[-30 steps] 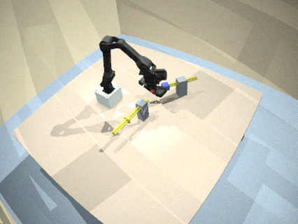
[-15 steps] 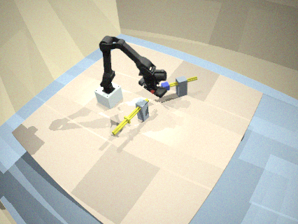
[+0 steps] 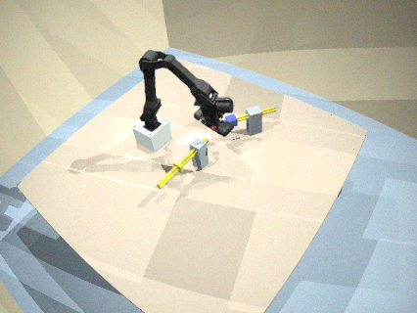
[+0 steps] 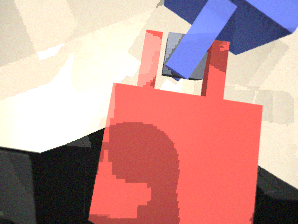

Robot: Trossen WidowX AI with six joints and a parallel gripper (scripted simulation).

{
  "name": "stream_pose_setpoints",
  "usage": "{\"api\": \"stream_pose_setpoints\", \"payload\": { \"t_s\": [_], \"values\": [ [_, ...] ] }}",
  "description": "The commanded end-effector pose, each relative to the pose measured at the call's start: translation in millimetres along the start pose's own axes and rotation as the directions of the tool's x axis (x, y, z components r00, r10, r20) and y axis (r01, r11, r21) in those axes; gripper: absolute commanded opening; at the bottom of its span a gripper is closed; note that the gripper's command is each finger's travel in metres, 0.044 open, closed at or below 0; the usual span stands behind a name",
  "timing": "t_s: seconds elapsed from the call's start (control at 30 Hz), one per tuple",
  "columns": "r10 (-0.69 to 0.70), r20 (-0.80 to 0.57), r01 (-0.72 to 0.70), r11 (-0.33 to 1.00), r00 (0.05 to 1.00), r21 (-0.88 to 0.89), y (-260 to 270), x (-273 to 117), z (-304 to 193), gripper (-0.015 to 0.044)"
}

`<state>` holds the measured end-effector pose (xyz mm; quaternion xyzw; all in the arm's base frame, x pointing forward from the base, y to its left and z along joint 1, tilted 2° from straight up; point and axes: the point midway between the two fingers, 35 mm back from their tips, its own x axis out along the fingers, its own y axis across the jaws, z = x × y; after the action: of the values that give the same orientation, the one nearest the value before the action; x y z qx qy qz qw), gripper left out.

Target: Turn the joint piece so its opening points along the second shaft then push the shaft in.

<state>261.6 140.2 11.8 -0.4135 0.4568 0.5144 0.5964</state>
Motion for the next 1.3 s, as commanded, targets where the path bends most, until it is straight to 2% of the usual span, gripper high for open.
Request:
{"api": "stream_pose_setpoints", "payload": {
  "t_s": [0.0, 0.33, 0.73, 0.93, 1.17, 1.27],
  "values": [
    [0.0, 0.0, 0.0, 1.0, 1.0, 0.0, 0.0, 0.0, 0.0, 0.0173],
    [0.0, 0.0, 0.0, 1.0, 1.0, 0.0, 0.0, 0.0, 0.0, 0.0436],
    [0.001, -0.006, -0.001, 1.0, 1.0, 0.001, 0.0, -0.1, 0.1, 0.044],
    [0.017, -0.18, -0.015, 1.0, 0.984, 0.014, 0.6, -6.9, 3.4, 0.044],
    [-0.007, -0.4, 0.006, 1.0, 0.917, -0.004, 1.3, -23.6, 9.4, 0.044],
    [-0.016, -0.441, 0.012, 1.0, 0.897, -0.011, 1.0, -27.9, 11.2, 0.044]
  ]
}}
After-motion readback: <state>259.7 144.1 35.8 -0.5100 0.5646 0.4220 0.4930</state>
